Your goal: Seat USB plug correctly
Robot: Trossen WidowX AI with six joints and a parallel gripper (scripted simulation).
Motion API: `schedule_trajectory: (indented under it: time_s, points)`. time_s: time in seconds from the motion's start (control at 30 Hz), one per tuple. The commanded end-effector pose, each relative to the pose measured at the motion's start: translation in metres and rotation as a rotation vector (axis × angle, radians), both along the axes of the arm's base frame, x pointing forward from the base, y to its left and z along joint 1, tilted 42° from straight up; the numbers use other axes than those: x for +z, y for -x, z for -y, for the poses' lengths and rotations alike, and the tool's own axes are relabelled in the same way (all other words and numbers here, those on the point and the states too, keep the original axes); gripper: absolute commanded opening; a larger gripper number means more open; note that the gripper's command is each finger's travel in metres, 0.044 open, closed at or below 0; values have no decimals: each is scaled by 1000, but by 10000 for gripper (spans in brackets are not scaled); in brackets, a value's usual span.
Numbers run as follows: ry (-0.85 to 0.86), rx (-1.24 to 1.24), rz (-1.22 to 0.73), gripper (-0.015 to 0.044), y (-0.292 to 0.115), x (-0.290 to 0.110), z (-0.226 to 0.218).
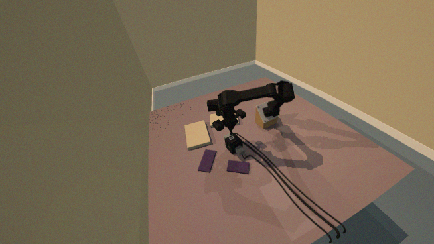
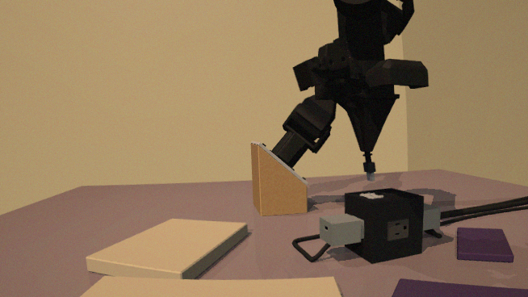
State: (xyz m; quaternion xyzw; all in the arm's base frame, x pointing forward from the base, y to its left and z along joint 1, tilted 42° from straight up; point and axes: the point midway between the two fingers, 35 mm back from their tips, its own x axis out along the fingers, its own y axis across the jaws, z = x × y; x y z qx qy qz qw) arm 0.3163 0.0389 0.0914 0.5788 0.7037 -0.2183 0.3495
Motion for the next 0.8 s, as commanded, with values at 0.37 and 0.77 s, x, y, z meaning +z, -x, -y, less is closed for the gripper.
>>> schedule_trajectory:
  time_s: [0.37,0.77]
  points:
    - [-14,121,108,0,0,1,1]
    - [-41,360,320,0,0,1,1]
